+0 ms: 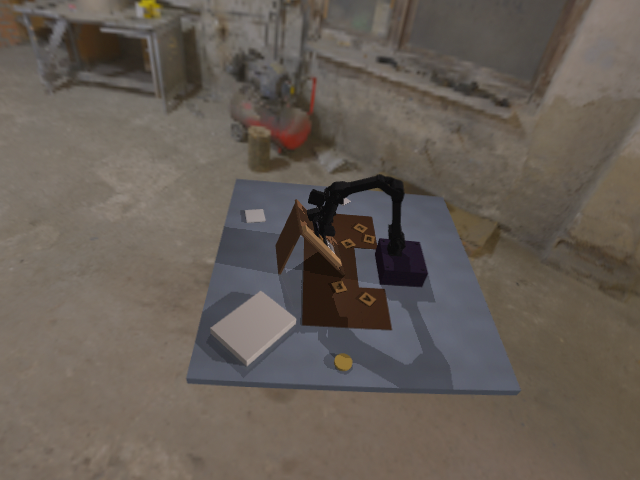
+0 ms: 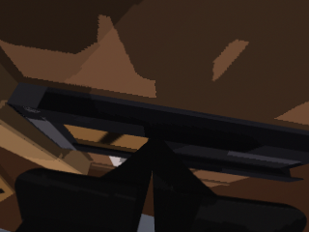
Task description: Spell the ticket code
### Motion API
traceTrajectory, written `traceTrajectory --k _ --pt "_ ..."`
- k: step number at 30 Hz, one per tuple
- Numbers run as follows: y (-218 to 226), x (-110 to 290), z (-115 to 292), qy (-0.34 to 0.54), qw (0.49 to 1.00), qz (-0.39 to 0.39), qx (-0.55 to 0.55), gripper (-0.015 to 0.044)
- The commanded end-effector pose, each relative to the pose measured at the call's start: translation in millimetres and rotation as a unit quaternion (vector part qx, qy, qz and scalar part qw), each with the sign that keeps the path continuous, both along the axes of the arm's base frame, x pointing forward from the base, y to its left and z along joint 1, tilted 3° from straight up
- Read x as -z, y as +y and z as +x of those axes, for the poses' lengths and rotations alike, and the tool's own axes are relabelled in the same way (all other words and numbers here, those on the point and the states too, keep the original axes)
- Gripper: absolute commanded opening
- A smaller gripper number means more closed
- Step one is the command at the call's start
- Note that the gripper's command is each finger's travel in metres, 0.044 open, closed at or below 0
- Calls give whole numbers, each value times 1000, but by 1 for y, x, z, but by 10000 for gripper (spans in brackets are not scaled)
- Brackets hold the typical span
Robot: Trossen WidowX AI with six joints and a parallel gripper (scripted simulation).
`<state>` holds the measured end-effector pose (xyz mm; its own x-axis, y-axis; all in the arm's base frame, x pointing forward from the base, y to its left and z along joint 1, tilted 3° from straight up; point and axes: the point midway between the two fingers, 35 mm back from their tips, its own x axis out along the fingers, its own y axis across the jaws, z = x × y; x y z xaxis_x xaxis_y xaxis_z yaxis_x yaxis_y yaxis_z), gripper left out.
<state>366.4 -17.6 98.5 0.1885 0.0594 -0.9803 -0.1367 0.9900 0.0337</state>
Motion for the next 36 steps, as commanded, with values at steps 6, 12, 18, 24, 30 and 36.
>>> traceTrajectory --k 6,12,18,24,30,36 --pt "-1 -8 -9 0 1000 2 0 0" --pt "-2 -13 -16 1 1000 2 0 0" --pt "-3 -17 -21 1 1000 2 0 0" --pt "-5 -17 -21 2 1000 1 -3 26" --pt "-32 -40 -41 -33 981 30 -190 184" --pt "-57 -72 -64 -122 916 33 -380 341"
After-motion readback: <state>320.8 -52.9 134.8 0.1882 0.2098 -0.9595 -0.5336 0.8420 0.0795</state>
